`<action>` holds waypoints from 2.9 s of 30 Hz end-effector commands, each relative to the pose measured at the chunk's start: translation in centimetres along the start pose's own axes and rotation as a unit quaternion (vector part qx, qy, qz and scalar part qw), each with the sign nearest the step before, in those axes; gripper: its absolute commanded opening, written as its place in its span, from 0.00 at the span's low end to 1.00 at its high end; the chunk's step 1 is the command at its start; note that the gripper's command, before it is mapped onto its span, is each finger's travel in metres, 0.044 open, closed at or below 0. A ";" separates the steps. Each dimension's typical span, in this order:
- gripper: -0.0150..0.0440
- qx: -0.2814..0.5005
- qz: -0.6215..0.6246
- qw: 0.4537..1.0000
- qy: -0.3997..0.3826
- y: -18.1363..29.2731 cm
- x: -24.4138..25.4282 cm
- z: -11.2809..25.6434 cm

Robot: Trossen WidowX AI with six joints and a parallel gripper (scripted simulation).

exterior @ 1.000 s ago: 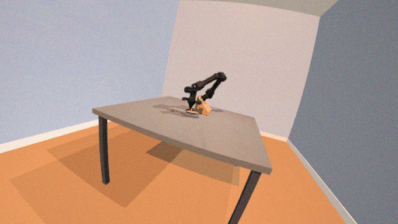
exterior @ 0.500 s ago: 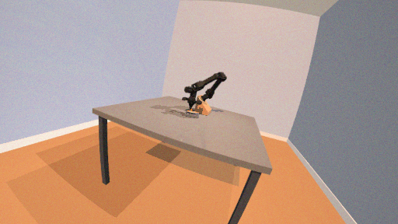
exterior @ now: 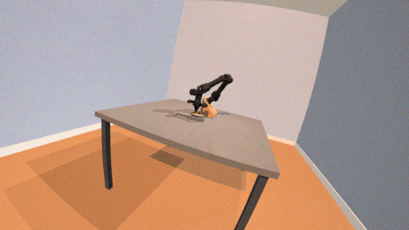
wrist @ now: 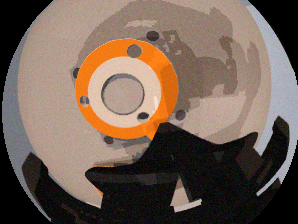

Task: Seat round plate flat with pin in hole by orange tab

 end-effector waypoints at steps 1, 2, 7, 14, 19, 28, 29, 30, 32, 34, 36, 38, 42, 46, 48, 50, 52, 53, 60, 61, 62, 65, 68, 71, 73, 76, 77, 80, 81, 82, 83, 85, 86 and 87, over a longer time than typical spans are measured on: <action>0.25 0.008 -0.008 1.000 -0.010 0.5 0.4 -0.3; 0.25 0.008 -0.008 1.000 -0.010 0.5 0.4 -0.3; 0.25 0.008 -0.008 1.000 -0.010 0.5 0.5 -0.3; 0.25 0.008 -0.008 1.000 -0.010 0.5 0.6 -0.3; 0.25 0.008 -0.008 1.000 -0.010 0.5 0.6 -0.3; 0.25 0.008 -0.008 1.000 -0.010 0.6 0.7 -0.3; 0.25 0.008 -0.008 1.000 -0.010 0.6 0.7 -0.3; 0.25 0.008 -0.008 1.000 -0.010 0.6 0.7 -0.3; 0.25 0.008 -0.008 1.000 -0.010 0.6 0.8 -0.3; 0.25 0.008 -0.008 1.000 -0.010 0.6 0.8 -0.3; 0.25 0.008 -0.008 1.000 -0.010 0.6 0.8 -0.3; 0.25 0.008 -0.008 1.000 -0.010 0.6 0.8 -0.3; 0.25 0.008 -0.008 1.000 -0.010 0.6 0.9 -0.2; 0.25 0.008 -0.008 1.000 -0.010 0.7 1.0 -0.2; 0.25 0.008 -0.008 1.000 -0.010 0.7 1.0 -0.2; 0.25 0.008 -0.008 1.000 -0.010 0.7 1.1 -0.2; 0.25 0.008 -0.008 1.000 -0.010 0.7 1.2 -0.3; 0.25 0.008 -0.008 1.000 -0.010 0.7 1.2 -0.3; 0.25 0.008 -0.008 1.000 -0.009 0.5 1.2 0.8; 0.25 0.008 -0.008 1.000 -0.009 0.5 1.2 1.2; 0.25 0.008 -0.008 1.000 -0.009 0.5 1.1 1.8; 0.25 0.008 -0.008 1.000 -0.009 0.6 1.2 3.3; 0.25 0.008 -0.008 1.000 -0.009 0.7 1.2 4.5; 0.25 0.007 -0.012 1.000 -0.011 0.7 1.1 3.5; 0.25 0.007 -0.012 1.000 -0.011 0.7 1.1 3.5; 0.25 0.007 -0.012 1.000 -0.011 0.7 1.1 3.5; 0.25 0.007 -0.012 1.000 -0.011 0.7 1.1 3.5; 0.25 0.007 -0.012 1.000 -0.011 0.7 1.1 3.5; 0.25 0.007 -0.012 1.000 -0.011 0.7 1.1 3.5; 0.25 0.007 -0.012 1.000 -0.011 0.7 1.1 3.5; 0.25 0.007 -0.012 1.000 -0.011 0.7 1.1 3.5; 0.25 0.007 -0.012 1.000 -0.011 0.7 1.1 3.5; 0.25 0.007 -0.012 1.000 -0.011 0.7 1.1 3.5; 0.25 0.007 -0.012 1.000 -0.011 0.7 1.1 3.5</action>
Point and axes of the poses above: the point midway between the two fingers, 35 mm back from their tips, its own z axis back along the fingers, its own x axis across the jaws, y = z × x, the point moved 8 cm from there along z, back along the fingers, and after that the axes turned 13 degrees about z, right-handed, at the moved point
